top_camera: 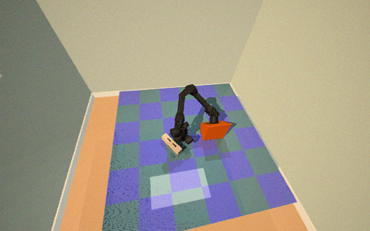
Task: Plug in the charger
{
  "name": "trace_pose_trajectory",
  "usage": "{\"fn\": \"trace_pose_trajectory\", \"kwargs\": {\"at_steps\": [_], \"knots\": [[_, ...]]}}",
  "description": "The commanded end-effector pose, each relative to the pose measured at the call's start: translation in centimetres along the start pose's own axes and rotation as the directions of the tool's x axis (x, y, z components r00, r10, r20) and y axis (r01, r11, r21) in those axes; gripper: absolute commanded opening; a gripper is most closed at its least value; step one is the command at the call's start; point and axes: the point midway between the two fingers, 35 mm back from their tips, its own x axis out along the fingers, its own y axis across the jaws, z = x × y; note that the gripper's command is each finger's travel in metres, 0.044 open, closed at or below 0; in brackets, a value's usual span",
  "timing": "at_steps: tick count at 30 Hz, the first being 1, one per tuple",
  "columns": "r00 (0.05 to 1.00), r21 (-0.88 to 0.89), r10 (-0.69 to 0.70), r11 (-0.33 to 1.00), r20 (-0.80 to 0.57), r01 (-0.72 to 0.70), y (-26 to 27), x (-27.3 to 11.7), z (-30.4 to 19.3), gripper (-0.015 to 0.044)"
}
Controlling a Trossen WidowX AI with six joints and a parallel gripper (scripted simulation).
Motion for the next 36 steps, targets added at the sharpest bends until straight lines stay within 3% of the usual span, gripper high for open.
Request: {"fn": "trace_pose_trajectory", "kwargs": {"at_steps": [1, 36], "knots": [[1.0, -0.012, -0.004, 1.0, 0.002, 0.004, 0.1, 0.0, 0.7, 0.0], [1.0, -0.051, -0.007, 0.999, 0.002, 0.007, 0.6, 0.0, 3.5, 0.0]]}}
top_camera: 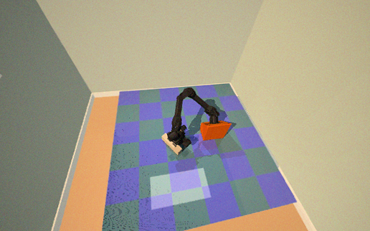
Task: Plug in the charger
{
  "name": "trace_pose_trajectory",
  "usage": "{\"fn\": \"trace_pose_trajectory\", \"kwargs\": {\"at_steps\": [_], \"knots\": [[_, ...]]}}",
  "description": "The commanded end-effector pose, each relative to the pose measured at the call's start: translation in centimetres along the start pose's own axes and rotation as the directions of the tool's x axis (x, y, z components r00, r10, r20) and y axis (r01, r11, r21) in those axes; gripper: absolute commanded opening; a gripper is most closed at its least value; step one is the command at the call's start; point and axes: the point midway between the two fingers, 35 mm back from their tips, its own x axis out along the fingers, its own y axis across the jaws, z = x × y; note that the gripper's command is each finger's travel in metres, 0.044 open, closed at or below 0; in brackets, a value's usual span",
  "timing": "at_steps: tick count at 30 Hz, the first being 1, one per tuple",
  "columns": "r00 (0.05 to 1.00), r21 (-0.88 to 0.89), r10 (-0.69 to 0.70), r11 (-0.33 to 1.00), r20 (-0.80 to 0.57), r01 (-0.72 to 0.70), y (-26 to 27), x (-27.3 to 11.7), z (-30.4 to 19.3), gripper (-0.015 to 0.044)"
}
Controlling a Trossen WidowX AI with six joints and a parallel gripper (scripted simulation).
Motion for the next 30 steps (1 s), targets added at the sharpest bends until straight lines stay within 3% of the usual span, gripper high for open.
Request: {"fn": "trace_pose_trajectory", "kwargs": {"at_steps": [1, 30], "knots": [[1.0, -0.004, 0.001, 1.0, 0.003, -0.001, 0.03, -0.06, 0.21, 0.0], [1.0, -0.004, 0.001, 1.0, 0.003, -0.001, 0.04, -0.16, 0.46, 0.0]]}}
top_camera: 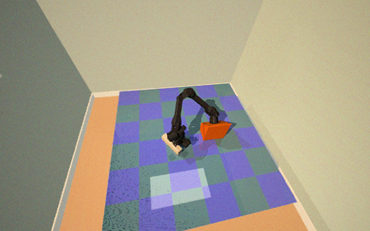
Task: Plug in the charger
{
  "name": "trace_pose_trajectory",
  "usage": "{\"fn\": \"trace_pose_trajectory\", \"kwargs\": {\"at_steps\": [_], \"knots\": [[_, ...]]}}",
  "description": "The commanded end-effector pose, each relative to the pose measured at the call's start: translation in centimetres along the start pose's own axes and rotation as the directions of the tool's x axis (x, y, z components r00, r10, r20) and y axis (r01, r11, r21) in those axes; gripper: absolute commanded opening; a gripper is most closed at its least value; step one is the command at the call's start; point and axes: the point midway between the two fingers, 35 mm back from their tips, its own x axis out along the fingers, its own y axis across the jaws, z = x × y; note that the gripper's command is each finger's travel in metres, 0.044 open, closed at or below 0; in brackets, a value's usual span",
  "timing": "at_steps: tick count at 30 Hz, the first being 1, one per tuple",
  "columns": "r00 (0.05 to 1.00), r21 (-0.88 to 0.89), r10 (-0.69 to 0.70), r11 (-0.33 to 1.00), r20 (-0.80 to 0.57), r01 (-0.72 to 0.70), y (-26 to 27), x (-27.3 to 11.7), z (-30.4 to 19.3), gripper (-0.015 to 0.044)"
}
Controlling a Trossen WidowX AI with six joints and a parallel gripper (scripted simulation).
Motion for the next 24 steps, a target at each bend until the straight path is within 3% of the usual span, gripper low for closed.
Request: {"fn": "trace_pose_trajectory", "kwargs": {"at_steps": [1, 24], "knots": [[1.0, -0.001, 0.002, 1.0, 0.003, -0.002, 0.04, -0.09, 0.18, 0.0], [1.0, 0.0, 0.002, 1.0, 0.003, -0.002, 0.04, -0.1, 0.4, 0.0]]}}
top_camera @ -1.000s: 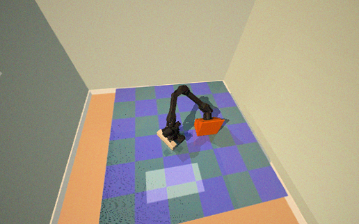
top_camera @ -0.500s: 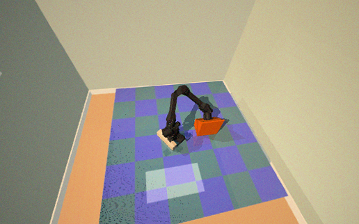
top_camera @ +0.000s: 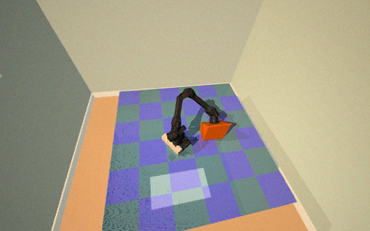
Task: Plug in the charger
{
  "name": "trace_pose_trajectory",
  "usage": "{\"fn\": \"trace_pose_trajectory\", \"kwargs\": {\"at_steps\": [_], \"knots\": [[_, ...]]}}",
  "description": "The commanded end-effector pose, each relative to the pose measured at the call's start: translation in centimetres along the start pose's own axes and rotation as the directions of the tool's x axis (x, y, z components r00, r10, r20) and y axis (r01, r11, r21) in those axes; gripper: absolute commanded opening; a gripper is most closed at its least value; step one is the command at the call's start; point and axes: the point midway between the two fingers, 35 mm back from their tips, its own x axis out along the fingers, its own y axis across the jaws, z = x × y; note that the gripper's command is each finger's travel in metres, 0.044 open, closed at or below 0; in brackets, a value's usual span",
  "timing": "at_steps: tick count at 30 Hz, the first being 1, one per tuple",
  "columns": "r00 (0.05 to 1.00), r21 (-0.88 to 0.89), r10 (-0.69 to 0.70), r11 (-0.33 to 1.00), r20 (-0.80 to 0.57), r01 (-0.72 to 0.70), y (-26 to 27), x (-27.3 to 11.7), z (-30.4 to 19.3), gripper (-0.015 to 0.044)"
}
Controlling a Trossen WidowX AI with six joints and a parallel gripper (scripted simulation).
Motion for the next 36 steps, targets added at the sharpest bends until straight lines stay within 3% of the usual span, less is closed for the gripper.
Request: {"fn": "trace_pose_trajectory", "kwargs": {"at_steps": [1, 36], "knots": [[1.0, 0.001, 0.002, 1.0, 0.003, -0.002, 0.04, -0.09, 0.18, 0.0], [1.0, 0.001, 0.002, 1.0, 0.003, -0.002, 0.05, -0.12, 0.51, 0.0]]}}
